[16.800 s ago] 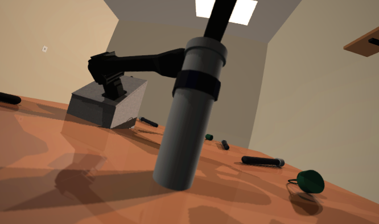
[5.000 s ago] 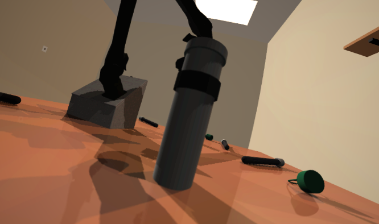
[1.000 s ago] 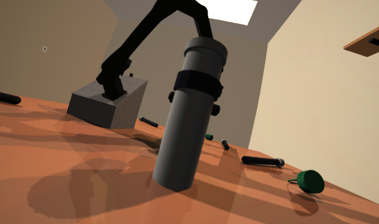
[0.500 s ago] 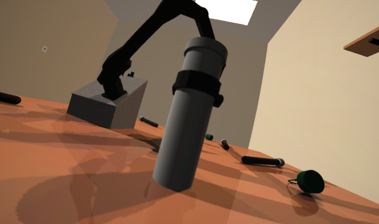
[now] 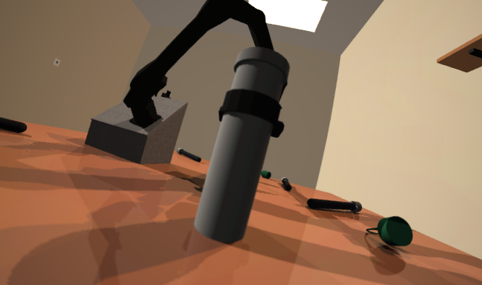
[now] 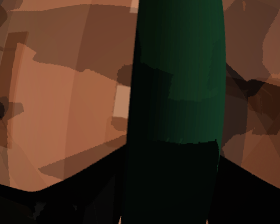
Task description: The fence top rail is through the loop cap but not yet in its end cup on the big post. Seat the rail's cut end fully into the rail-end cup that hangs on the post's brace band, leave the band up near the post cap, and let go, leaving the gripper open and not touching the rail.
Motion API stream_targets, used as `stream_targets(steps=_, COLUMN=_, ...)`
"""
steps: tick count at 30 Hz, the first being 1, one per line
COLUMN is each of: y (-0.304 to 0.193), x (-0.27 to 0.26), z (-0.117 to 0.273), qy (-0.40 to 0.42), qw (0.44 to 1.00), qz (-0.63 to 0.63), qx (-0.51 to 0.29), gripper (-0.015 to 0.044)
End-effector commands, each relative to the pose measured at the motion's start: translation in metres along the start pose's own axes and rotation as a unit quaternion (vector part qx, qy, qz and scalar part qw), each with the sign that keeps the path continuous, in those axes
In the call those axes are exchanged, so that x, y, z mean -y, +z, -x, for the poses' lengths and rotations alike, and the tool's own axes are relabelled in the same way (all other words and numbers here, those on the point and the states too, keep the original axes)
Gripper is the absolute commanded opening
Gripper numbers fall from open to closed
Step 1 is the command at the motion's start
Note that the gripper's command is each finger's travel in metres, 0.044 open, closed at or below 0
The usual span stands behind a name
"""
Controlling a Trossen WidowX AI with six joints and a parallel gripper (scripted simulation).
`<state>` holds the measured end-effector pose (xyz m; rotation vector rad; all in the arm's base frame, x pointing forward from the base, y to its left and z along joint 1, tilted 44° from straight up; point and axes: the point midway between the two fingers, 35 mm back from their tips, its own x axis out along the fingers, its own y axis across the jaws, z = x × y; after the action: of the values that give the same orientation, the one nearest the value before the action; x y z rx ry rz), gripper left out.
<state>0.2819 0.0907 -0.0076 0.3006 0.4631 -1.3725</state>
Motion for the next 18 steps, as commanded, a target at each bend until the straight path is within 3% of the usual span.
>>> stream_targets(steps=1, y=0.0012, x=-0.0015, z=0.0033, qy=0.003, qw=1.000, qz=0.002, qx=0.001, gripper=0.0000)
stream_targets(steps=18, y=0.0097, x=-0.0037, z=0.0058, qy=0.002, qw=1.000, qz=0.003, qx=0.001, gripper=0.0000)
